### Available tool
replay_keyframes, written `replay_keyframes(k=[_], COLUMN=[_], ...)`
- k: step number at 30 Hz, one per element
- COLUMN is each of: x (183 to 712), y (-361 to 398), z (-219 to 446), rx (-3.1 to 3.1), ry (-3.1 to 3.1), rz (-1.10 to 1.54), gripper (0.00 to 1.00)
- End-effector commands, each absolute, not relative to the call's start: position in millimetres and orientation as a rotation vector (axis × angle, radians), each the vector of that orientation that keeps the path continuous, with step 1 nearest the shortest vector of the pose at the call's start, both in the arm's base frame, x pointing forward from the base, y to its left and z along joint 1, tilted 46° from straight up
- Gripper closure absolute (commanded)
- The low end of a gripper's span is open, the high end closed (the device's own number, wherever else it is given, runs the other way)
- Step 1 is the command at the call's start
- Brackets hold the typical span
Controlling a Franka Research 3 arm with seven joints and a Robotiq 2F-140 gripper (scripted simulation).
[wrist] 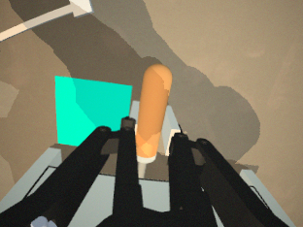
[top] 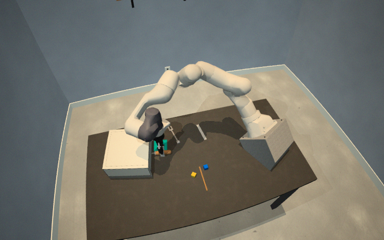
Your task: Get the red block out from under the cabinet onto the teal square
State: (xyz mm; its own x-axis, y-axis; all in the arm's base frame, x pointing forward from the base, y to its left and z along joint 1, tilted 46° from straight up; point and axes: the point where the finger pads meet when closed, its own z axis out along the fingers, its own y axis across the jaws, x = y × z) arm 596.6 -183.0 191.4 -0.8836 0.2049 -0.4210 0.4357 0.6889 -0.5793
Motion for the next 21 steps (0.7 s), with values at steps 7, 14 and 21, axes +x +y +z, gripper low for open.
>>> replay_keyframes(k=[7,14,21], x=[594.4,593.9,593.9], y=[-190.6,-191.4,-191.4], z=[198.5,199.0,199.0], rx=[0.480,0.480,0.480], ry=[2.581,2.581,2.581], rz=[-1.003,-1.003,-1.003], gripper=[1.00,1.00,1.00])
